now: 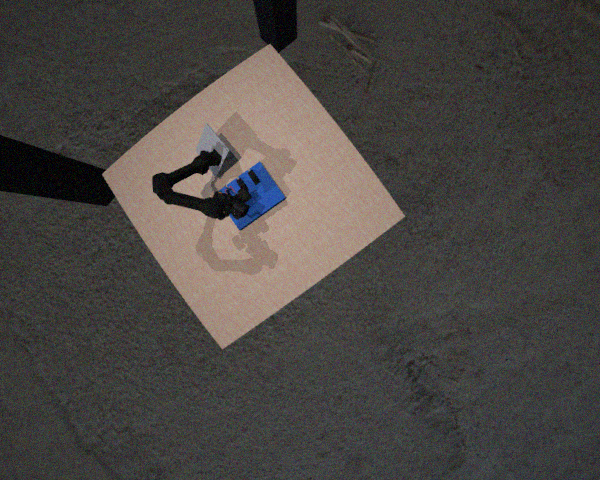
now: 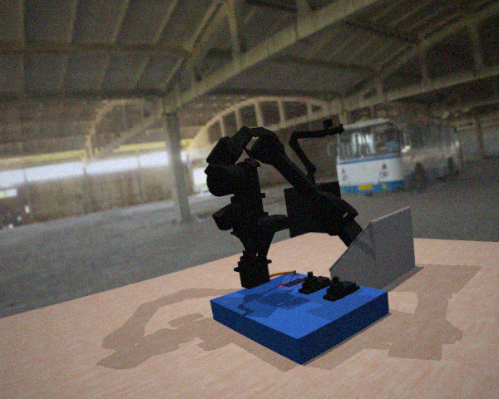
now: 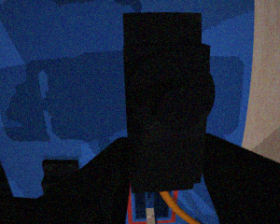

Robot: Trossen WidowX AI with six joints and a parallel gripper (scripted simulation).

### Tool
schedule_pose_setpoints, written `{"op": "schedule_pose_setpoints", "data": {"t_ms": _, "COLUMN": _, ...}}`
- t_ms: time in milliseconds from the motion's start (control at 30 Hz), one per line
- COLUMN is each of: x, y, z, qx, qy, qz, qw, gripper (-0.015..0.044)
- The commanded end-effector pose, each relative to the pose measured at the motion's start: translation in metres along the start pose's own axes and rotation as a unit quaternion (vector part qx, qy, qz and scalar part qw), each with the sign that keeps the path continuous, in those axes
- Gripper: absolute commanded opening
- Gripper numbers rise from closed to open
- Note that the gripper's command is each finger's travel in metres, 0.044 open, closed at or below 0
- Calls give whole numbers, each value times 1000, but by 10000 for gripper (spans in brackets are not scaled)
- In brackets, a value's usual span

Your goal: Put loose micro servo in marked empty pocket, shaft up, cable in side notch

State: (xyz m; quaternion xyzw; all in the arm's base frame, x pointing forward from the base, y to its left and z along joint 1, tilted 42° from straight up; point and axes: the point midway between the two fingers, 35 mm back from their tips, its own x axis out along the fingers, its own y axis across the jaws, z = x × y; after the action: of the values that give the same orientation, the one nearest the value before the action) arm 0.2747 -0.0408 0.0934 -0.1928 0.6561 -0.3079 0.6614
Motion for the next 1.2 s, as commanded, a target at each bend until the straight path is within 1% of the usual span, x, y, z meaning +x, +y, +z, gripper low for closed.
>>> {"op": "schedule_pose_setpoints", "data": {"t_ms": 0, "x": -1, "y": -1, "z": -6, "qx": 5, "qy": -1, "qz": -2, "qw": 1000, "gripper": 0}}
{"op": "schedule_pose_setpoints", "data": {"t_ms": 700, "x": 0, "y": 1, "z": -105, "qx": 3, "qy": 1, "qz": -2, "qw": 1000, "gripper": 0}}
{"op": "schedule_pose_setpoints", "data": {"t_ms": 1167, "x": 14, "y": 1, "z": -107, "qx": 3, "qy": 1, "qz": -2, "qw": 1000, "gripper": 0}}
